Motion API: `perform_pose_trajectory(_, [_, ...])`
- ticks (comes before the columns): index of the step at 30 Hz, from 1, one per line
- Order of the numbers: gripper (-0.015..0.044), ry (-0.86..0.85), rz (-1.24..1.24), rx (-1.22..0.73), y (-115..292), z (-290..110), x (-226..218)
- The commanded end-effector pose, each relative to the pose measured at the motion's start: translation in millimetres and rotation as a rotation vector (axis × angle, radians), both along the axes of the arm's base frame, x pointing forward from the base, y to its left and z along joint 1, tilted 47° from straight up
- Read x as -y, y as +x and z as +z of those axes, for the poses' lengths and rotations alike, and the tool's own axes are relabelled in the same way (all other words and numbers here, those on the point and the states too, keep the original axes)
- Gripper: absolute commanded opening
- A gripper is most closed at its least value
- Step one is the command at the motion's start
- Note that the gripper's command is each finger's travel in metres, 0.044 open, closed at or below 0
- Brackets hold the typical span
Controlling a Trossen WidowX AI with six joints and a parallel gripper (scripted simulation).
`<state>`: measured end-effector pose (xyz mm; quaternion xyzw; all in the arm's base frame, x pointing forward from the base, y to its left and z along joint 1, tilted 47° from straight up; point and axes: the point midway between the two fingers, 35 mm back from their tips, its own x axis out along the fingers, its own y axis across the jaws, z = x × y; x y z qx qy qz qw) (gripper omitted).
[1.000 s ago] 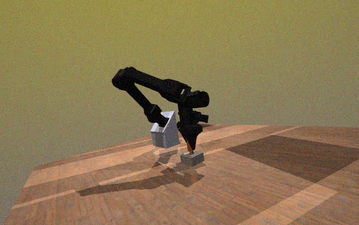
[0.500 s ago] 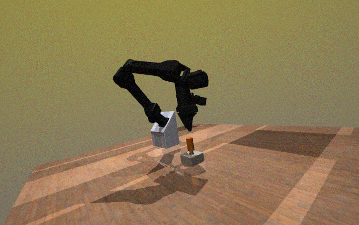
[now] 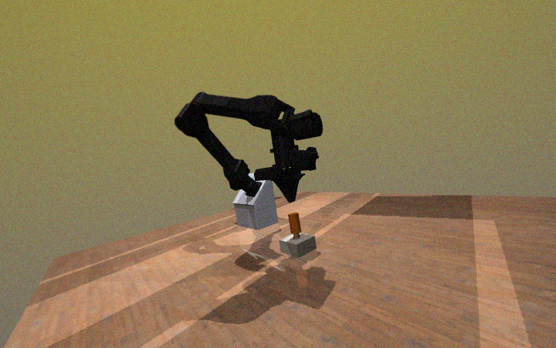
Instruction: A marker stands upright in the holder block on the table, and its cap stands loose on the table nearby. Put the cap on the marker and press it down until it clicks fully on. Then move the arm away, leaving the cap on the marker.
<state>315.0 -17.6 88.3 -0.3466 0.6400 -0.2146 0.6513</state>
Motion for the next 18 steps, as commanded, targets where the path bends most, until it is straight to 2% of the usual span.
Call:
perform_pose_trajectory(1, [0.0000, 0.010, -0.093, 0.098, -1.0, -1.1, 1.1])
perform_pose_trajectory(18, [0.0000, 0.009, -0.093, 0.099, 0.1, -9.1, 9.6])
